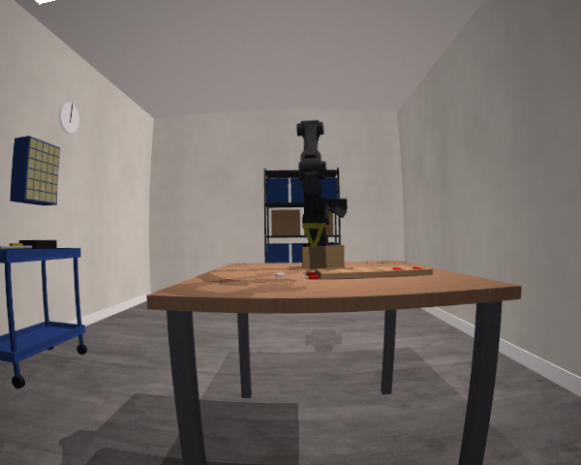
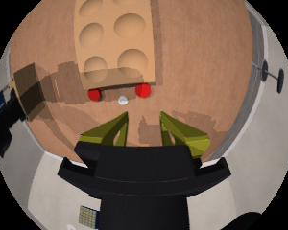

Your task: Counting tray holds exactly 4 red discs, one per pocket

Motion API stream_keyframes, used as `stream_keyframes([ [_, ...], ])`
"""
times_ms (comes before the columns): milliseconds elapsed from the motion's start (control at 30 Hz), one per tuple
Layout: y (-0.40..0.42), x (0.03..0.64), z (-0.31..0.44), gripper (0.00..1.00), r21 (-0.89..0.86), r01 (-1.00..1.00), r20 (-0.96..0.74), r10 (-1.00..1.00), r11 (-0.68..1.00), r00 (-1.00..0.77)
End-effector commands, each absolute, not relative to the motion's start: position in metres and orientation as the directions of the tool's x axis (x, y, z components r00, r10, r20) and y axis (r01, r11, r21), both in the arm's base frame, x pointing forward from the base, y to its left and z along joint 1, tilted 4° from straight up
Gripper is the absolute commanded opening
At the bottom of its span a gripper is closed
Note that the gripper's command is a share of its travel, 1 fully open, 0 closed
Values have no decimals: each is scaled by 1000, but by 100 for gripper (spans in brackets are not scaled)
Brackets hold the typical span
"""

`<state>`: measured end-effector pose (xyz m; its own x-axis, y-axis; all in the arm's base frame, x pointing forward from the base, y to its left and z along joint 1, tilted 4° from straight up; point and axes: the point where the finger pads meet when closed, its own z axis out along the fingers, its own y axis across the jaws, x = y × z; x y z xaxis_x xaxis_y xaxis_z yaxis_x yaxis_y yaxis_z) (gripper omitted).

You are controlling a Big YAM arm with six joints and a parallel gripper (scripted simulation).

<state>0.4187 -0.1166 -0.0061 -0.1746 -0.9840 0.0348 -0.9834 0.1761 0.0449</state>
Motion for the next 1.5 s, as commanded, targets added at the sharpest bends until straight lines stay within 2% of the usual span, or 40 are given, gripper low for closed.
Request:
stream_keyframes([
  [0, -120, 420, -17, 44, 48, -984, 37, -985, 170, -168],
  [1467, -123, 415, -78, 44, 50, -984, 36, -985, 172, -171],
])
